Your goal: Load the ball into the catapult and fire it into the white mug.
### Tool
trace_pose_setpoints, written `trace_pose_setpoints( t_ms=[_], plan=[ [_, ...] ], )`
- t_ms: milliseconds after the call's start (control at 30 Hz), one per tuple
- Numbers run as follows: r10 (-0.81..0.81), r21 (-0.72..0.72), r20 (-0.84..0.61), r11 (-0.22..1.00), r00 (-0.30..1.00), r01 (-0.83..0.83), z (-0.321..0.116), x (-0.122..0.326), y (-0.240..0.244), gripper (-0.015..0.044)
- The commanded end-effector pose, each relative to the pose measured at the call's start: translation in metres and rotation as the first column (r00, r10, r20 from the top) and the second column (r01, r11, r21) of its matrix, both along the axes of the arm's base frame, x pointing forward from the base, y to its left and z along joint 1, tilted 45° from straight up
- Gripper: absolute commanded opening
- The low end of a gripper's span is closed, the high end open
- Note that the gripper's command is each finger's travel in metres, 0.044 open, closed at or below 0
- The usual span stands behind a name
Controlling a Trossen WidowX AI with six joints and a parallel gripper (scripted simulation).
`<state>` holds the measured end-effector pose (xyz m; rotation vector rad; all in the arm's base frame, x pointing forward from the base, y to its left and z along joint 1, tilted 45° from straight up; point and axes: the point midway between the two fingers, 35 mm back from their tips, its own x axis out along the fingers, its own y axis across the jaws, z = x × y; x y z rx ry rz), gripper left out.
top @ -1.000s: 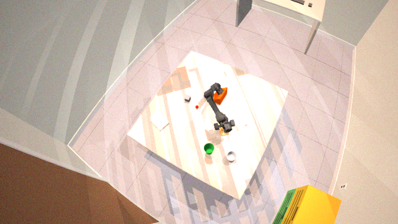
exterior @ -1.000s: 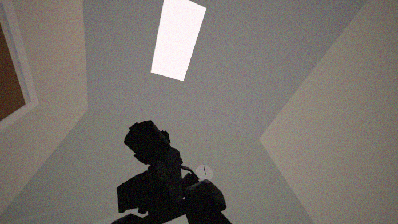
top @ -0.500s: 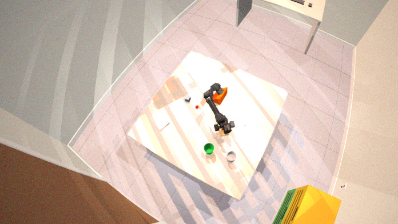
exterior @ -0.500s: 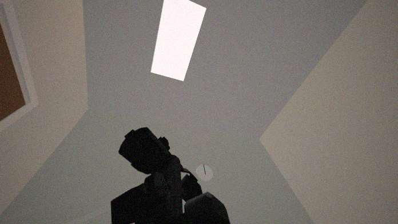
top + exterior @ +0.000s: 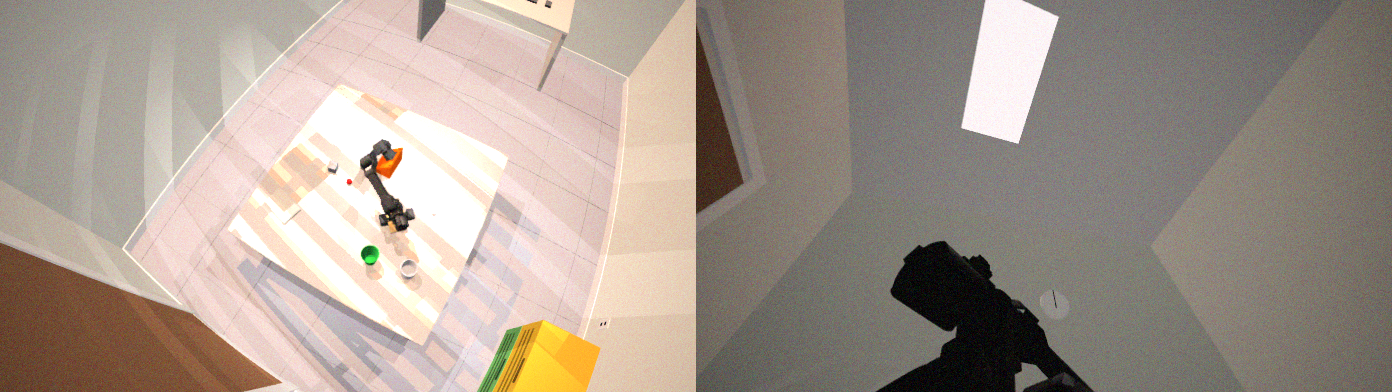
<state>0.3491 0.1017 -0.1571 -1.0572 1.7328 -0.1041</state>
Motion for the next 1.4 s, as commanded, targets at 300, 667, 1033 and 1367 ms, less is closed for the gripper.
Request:
trace_pose_setpoints(
  t_ms=[300,667,1033,1367],
  plan=[
    [-0.002,-0.001,-0.002,1.000,1.000,0.002,-0.003,-0.001,-0.004,0.0282],
    [-0.002,-0.001,-0.002,1.000,1.000,0.002,-0.003,-0.001,-0.004,0.0111],
    [0.001,-0.002,-0.006,1.000,1.000,-0.001,0.032,0.002,0.030,0.0000],
    [0.002,-0.003,-0.007,1.000,1.000,-0.002,0.021,0.002,0.020,0.0000]
  ],
)
